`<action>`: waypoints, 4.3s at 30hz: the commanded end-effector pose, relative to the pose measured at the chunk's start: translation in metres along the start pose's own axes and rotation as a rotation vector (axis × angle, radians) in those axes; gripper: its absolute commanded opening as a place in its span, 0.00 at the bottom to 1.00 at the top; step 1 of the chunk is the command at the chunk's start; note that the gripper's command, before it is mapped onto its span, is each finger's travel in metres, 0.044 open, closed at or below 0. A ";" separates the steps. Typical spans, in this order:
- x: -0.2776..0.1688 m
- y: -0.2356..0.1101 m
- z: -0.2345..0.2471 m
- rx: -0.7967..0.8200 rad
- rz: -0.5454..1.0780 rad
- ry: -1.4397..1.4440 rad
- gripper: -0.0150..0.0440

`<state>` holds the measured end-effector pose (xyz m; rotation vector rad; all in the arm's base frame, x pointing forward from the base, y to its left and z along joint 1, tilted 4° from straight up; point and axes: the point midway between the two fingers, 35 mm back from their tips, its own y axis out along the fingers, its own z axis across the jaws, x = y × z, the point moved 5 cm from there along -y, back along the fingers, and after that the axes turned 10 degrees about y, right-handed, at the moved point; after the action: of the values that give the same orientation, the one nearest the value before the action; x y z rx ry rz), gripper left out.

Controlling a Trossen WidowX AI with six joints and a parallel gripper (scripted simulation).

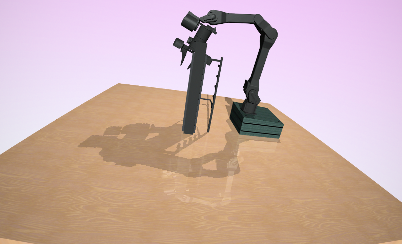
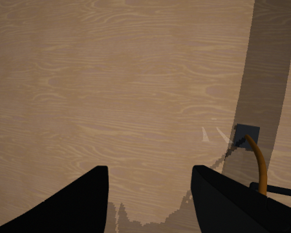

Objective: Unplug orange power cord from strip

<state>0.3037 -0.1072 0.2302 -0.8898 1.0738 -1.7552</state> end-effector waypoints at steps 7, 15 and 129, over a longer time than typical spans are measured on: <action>0.002 0.047 -0.051 -0.409 0.169 0.090 0.53; 0.000 0.047 -0.050 -0.409 0.169 0.090 0.53; 0.061 0.057 -0.048 -0.409 0.163 0.089 1.00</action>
<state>0.2557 -0.1606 0.1662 -0.9343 1.5647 -1.4785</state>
